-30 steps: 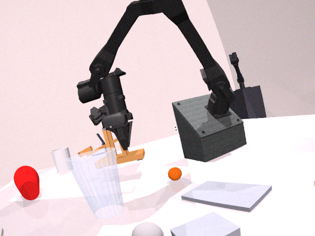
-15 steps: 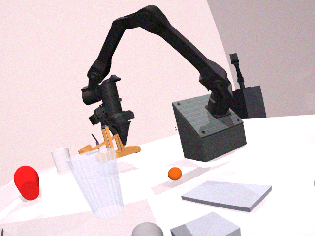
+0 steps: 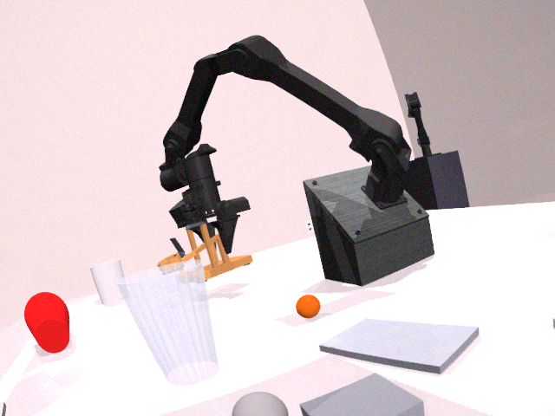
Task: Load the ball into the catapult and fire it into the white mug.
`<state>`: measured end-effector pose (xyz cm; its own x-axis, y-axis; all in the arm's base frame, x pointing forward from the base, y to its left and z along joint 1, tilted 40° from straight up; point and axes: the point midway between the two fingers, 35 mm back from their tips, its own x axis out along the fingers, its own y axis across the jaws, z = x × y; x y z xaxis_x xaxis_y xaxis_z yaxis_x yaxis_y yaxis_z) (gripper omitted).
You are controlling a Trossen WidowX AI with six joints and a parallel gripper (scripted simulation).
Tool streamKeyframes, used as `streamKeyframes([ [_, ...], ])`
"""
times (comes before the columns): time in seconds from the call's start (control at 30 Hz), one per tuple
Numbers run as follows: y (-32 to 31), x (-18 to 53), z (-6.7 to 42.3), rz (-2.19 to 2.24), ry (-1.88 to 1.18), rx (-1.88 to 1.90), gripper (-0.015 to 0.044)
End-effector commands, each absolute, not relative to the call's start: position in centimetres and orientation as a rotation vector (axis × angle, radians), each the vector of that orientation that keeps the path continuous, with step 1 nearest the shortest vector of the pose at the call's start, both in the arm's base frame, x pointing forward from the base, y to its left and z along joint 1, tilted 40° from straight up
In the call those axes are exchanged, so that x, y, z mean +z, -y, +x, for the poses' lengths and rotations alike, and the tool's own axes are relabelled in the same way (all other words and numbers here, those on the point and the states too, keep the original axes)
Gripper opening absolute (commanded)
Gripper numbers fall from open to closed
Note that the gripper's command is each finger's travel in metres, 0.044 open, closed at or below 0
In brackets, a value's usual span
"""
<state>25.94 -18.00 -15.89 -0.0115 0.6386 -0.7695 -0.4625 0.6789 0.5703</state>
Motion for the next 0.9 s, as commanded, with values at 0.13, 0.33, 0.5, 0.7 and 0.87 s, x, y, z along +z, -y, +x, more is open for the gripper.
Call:
streamKeyframes([
  [0.13,18.9,-16.0,26.6,0.134,-1.301,0.873,0.0000],
  [0.33,18.3,-16.8,26.6,0.134,-1.301,0.873,0.0000],
  [0.5,17.8,-17.4,26.6,0.134,-1.301,0.873,0.0000],
  [0.7,17.2,-18.2,26.7,0.134,-1.300,0.873,0.0000],
  [0.87,16.6,-18.8,26.7,0.134,-1.300,0.873,0.0000],
])
